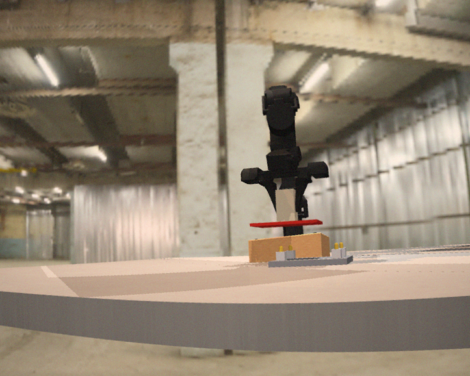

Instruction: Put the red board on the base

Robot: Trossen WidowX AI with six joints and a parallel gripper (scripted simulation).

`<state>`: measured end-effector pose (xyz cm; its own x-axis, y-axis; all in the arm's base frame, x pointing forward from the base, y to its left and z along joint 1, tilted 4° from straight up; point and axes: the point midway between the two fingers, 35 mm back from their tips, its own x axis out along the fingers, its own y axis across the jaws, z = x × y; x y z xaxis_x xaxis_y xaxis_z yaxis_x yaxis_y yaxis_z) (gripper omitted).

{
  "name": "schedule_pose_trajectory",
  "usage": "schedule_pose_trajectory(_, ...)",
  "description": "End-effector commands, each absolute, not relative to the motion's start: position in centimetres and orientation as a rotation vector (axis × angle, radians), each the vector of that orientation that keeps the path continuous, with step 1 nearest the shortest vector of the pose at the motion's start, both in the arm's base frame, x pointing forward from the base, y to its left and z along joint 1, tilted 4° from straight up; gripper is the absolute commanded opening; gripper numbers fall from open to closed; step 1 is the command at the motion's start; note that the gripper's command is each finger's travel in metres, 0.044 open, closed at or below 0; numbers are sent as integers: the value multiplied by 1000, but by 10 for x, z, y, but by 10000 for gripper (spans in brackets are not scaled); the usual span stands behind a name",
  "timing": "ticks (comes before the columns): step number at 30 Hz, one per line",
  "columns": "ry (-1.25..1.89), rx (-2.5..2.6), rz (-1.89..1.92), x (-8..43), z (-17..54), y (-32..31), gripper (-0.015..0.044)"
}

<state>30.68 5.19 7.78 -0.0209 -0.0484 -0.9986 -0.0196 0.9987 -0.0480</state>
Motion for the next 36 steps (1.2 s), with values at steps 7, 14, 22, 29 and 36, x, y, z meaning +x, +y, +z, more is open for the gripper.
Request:
schedule_pose_trajectory(7,1599,-24,-46,312,75,79,0)
schedule_pose_trajectory(14,1600,-9,-61,314,73,96,0)
schedule_pose_trajectory(22,1596,-8,-64,315,74,99,0)
schedule_pose_trajectory(29,1594,-11,-62,315,74,97,0)
schedule_pose_trajectory(36,1594,-9,-64,315,70,99,0)
